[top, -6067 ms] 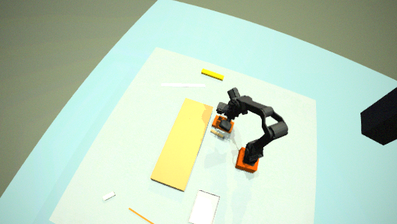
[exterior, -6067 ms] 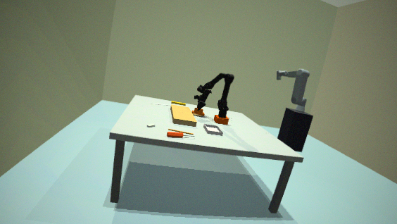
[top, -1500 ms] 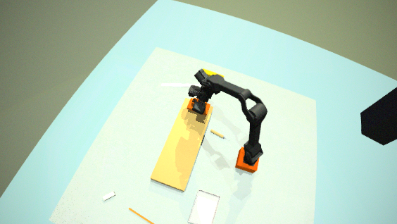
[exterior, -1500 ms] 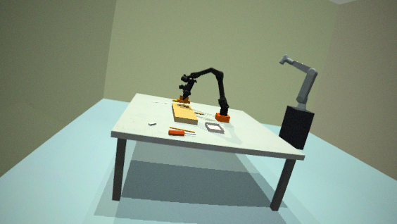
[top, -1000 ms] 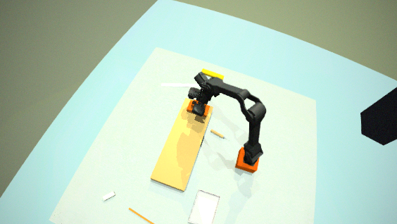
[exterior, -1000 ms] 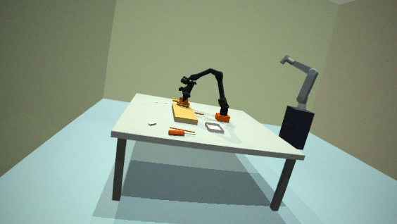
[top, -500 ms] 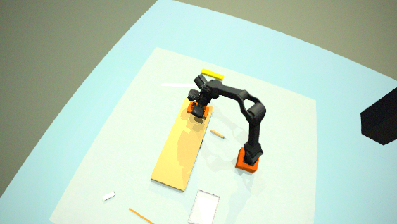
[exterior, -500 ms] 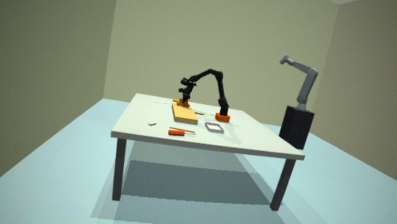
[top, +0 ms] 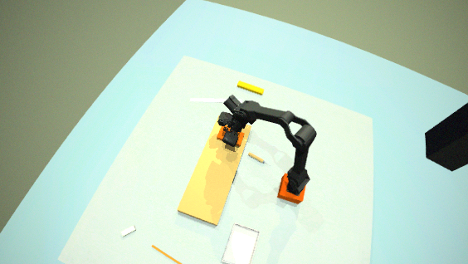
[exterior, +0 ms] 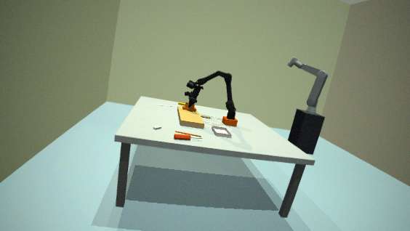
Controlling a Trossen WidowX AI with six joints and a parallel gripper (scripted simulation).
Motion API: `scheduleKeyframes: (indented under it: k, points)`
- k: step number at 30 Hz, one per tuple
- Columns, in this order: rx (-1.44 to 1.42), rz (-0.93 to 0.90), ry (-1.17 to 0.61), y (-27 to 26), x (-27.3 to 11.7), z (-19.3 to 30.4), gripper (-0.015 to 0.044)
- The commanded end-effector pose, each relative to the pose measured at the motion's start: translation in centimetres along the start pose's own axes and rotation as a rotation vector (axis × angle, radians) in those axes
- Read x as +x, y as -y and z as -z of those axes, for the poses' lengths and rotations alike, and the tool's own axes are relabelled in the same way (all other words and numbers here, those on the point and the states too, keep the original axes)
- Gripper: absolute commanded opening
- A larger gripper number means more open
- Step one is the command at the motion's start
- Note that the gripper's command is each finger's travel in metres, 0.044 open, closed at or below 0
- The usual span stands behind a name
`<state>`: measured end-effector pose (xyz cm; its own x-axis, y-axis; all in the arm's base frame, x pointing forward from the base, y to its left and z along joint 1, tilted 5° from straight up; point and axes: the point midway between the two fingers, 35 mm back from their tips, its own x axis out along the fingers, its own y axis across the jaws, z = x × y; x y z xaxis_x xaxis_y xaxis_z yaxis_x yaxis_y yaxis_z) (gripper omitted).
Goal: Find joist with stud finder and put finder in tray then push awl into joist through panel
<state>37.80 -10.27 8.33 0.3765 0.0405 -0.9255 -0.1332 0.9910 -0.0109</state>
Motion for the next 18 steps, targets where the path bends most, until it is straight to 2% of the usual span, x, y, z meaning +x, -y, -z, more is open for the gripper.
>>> scheduleKeyframes:
  k: [1, 18]
  points:
    - [-0.003, -0.011, 0.0, -1.4, 0.0, 0.1, 0.0]
    - [-0.002, -0.016, 0.0, -6.1, 0.0, 0.1, 0.0]
